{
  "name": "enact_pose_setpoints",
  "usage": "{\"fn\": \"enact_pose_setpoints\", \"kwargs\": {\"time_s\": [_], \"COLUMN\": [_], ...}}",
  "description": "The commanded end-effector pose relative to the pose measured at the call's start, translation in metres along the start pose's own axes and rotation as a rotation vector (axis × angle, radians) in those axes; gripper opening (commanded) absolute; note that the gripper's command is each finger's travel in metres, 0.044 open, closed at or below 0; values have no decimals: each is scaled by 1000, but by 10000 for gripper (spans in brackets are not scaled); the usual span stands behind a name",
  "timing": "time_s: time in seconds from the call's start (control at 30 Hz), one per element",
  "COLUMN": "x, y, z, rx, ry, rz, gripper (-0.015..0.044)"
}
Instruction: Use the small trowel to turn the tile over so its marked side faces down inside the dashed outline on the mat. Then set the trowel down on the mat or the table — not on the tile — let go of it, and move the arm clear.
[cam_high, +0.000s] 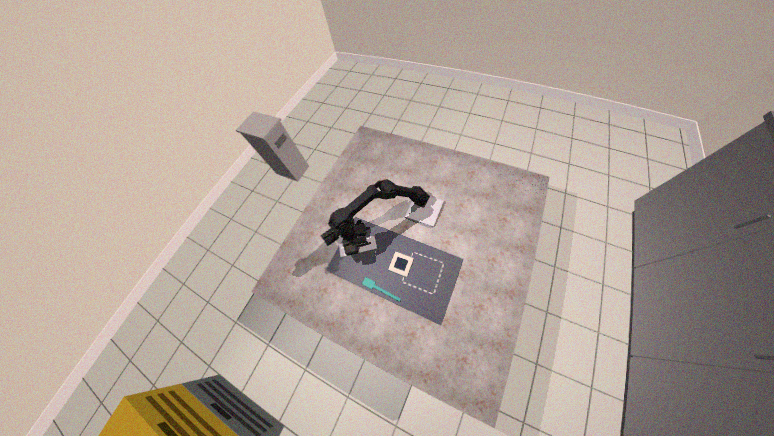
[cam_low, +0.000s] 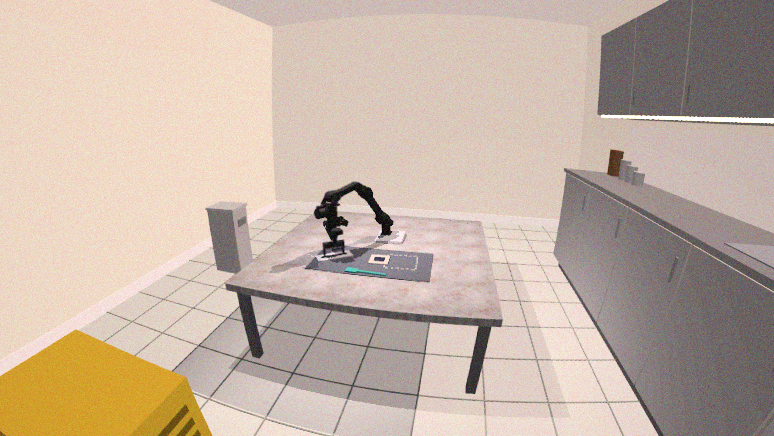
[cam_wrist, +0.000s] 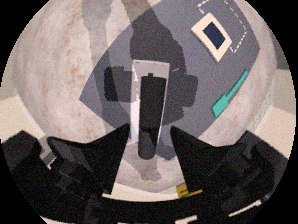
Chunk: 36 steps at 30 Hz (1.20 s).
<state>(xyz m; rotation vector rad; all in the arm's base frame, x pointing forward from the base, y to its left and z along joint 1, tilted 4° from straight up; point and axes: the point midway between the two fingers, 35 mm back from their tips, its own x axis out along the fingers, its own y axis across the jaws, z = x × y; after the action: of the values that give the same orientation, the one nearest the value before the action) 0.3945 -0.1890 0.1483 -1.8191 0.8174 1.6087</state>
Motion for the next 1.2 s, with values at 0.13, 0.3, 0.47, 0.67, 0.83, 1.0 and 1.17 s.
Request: {"fn": "enact_pose_setpoints", "kwargs": {"time_s": [0.13, 0.3, 0.47, 0.67, 0.83, 1.0, 1.17], "x": [14, 20, 20, 20, 20, 20, 20], "y": [1, 1, 1, 1, 1, 1, 1], "z": [1, 1, 1, 1, 1, 1, 1], "rx": [-7, -7, -7, -7, -7, -7, -7], "ry": [-3, -2, -2, -2, -2, -2, -2], "rz": [1, 1, 1, 1, 1, 1, 1], "gripper": [270, 270, 139, 130, 130, 130, 130]}}
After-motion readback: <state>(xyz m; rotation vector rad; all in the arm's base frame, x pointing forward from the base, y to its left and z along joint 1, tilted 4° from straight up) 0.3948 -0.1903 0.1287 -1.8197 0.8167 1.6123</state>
